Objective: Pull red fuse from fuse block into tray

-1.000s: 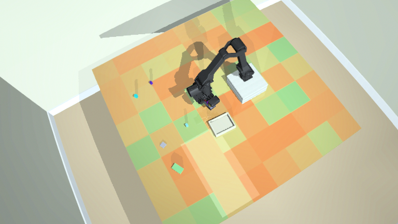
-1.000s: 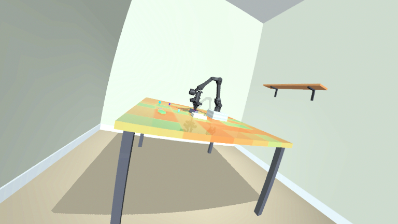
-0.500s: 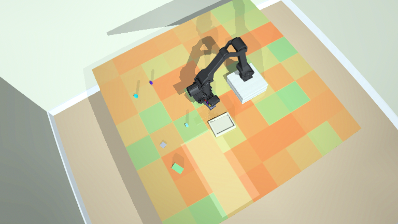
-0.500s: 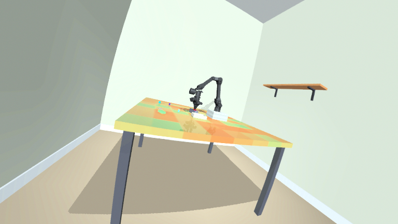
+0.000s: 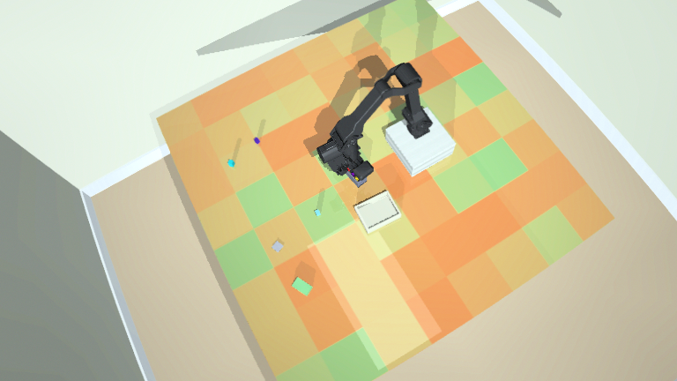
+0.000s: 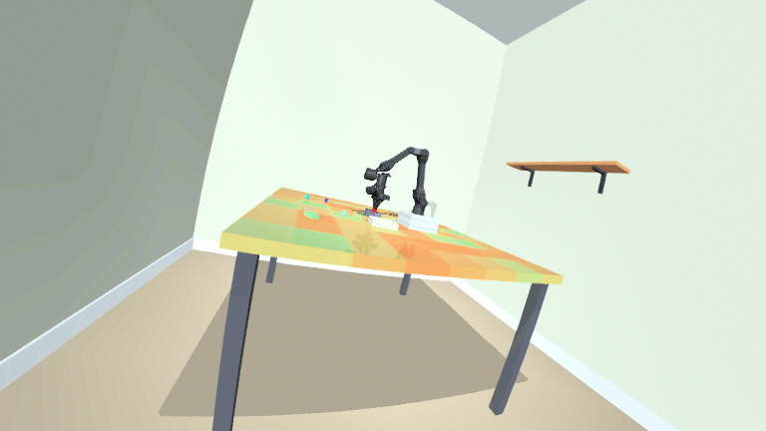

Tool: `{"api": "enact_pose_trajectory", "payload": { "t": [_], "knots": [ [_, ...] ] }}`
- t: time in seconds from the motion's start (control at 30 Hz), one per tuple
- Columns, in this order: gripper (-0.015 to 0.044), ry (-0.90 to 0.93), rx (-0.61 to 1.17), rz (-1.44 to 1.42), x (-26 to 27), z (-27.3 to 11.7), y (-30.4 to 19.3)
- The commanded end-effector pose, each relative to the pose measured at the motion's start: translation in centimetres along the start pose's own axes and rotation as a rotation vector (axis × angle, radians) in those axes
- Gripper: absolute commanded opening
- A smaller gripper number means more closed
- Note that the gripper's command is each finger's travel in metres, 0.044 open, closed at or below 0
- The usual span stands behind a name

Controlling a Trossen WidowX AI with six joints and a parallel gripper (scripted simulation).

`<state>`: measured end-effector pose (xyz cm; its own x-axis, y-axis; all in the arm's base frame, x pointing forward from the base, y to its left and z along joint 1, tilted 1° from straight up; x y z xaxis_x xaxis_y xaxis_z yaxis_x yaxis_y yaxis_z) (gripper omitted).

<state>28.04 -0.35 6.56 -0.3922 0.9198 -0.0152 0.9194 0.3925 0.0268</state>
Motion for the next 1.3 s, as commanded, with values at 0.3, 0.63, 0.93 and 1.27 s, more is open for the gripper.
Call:
{"api": "enact_pose_trajectory", "payload": {
  "t": [0.3,0.63,0.93,1.27],
  "knots": [
    [0.0000,-0.001,-0.006,0.002,0.0,-0.8,0.0],
    [0.0000,-0.001,-0.006,0.003,0.0,-1.3,0.0],
    [0.0000,-0.001,-0.006,0.003,0.0,-1.8,0.0],
    [0.0000,0.000,-0.006,0.003,0.0,-2.3,0.0]
  ]
}}
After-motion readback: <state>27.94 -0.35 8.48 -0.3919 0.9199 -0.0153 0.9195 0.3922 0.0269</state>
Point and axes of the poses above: the point midway between the two fingers, 35 mm back from their tips, its own z axis out along the fingers, its own x axis across the jaws, y = z × x, the point moved 5 cm from there along -z, back along the fingers, and after that the axes turned 13 degrees about -z, right-handed, at the moved point
